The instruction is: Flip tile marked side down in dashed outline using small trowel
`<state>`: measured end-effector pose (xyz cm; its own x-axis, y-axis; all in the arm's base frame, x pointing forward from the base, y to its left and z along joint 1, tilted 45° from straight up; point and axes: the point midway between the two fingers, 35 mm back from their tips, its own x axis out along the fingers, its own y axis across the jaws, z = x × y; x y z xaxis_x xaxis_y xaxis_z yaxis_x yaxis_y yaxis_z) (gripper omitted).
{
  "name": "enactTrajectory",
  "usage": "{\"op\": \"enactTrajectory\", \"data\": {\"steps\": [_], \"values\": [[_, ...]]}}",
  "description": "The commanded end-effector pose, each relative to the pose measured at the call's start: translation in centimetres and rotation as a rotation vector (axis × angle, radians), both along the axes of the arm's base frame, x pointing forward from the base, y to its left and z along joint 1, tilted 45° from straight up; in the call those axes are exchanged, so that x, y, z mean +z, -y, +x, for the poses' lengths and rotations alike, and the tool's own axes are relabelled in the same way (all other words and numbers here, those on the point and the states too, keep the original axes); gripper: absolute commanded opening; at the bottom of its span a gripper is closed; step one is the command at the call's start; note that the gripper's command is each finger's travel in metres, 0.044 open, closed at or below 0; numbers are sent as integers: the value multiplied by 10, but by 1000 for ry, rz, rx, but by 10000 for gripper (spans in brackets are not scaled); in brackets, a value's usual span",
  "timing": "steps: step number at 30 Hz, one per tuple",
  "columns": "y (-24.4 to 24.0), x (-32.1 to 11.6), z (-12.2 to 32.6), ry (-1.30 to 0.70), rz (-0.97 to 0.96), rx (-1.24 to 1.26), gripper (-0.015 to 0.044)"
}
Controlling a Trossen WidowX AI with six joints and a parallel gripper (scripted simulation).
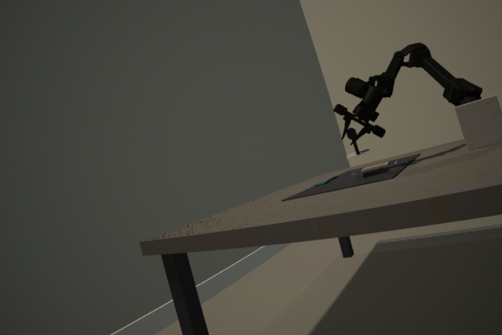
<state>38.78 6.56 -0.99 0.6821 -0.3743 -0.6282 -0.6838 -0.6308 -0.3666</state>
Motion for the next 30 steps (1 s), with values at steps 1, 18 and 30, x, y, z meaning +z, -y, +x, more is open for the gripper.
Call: {"op": "enactTrajectory", "data": {"steps": [1, 18, 30], "values": [[-10, -5, 9, -41, 3, 54, 0], [-38, -55, 30, -329, -7, 318, 0], [-55, -88, 37, -507, 20, 509, 0]]}}
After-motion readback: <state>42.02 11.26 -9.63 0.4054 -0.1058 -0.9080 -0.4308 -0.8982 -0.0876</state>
